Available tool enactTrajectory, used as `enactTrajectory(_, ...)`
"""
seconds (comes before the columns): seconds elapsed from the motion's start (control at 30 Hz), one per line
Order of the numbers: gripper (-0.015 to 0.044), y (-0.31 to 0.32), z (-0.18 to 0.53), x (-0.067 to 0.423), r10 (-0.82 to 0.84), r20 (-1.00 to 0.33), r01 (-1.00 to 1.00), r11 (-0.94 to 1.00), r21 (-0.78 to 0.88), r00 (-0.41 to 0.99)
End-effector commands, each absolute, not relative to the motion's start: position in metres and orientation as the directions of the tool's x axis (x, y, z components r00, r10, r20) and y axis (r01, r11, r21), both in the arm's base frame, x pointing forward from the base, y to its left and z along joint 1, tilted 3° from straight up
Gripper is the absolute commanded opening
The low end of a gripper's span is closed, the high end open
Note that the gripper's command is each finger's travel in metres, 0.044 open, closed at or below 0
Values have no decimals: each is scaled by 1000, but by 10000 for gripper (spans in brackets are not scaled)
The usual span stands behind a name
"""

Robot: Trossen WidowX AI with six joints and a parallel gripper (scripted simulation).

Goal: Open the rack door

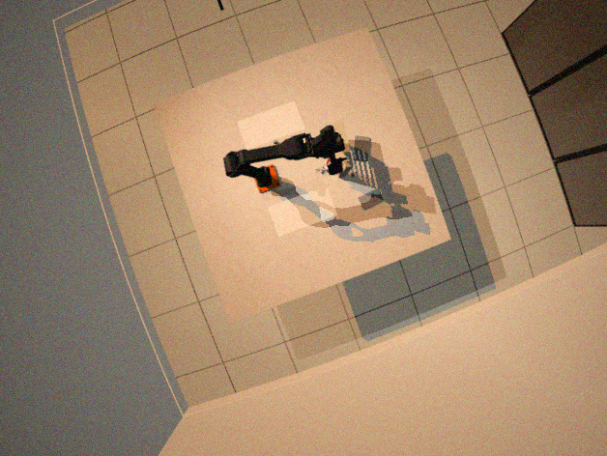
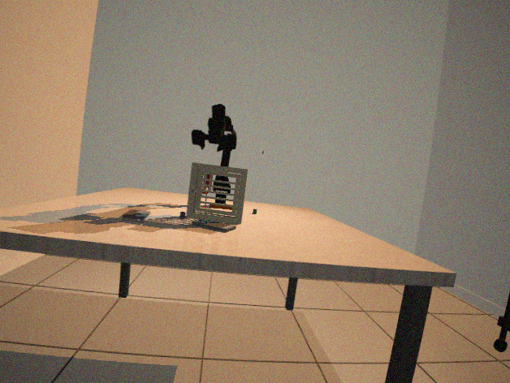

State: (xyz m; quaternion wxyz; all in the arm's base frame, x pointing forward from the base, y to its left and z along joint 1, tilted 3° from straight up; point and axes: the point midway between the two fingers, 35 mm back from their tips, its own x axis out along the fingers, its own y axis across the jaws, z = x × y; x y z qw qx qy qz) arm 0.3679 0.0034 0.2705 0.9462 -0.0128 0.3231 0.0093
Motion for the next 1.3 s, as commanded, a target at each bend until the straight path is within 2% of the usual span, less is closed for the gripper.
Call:
enactTrajectory(0.0,296,2,267,369,2,-679,-21,1000,-20,734)
enactTrajectory(0.67,296,1,243,353,-8,-923,-26,999,-20,386)
enactTrajectory(1.07,296,1,237,335,-15,-990,-31,999,-19,142)
enactTrajectory(1.27,296,0,236,334,-15,-992,-31,999,-19,126)
